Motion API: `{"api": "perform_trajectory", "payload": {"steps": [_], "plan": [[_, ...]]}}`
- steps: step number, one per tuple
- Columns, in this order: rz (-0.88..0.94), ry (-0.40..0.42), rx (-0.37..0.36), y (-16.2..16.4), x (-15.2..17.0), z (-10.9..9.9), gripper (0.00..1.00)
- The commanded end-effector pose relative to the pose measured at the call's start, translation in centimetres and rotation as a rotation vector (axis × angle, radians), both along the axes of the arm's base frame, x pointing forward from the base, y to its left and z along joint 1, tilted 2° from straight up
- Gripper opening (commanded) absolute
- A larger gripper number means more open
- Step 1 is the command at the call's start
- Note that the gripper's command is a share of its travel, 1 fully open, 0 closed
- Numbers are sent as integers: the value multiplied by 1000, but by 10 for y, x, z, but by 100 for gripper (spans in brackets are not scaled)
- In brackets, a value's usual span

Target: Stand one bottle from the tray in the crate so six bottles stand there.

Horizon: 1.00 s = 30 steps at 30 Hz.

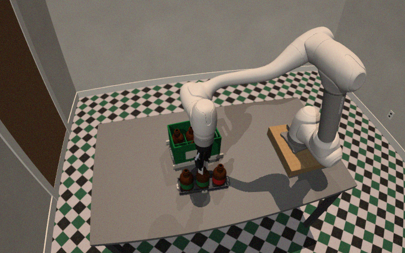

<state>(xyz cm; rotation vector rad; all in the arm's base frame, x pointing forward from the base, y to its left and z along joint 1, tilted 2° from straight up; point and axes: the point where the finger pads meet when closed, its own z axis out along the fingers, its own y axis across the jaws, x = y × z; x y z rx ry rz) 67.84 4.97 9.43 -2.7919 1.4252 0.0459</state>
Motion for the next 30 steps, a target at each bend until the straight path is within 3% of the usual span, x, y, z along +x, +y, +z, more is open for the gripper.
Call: {"api": "perform_trajectory", "payload": {"steps": [1, 30], "plan": [[0, 0, 0, 0, 0, 0, 0], [0, 0, 0, 0, 0, 23, 0]]}}
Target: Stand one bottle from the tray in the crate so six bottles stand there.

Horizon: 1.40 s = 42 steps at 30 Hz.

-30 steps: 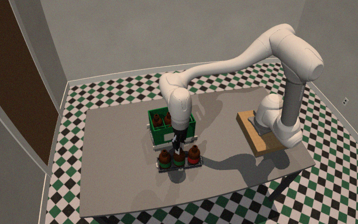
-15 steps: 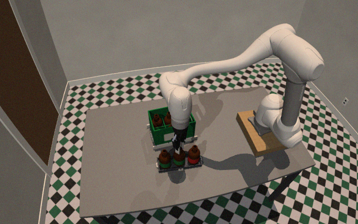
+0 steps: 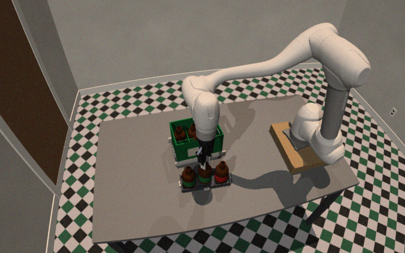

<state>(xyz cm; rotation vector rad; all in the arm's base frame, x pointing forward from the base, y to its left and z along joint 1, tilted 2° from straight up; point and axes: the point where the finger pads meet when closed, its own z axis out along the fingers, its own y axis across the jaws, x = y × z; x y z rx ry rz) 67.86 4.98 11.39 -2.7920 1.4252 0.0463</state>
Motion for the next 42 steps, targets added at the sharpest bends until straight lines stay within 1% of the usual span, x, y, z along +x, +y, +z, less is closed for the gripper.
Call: {"api": "perform_trajectory", "payload": {"steps": [1, 20, 42], "plan": [[0, 0, 0, 0, 0, 5, 0], [0, 0, 0, 0, 0, 19, 0], [0, 0, 0, 0, 0, 20, 0]]}}
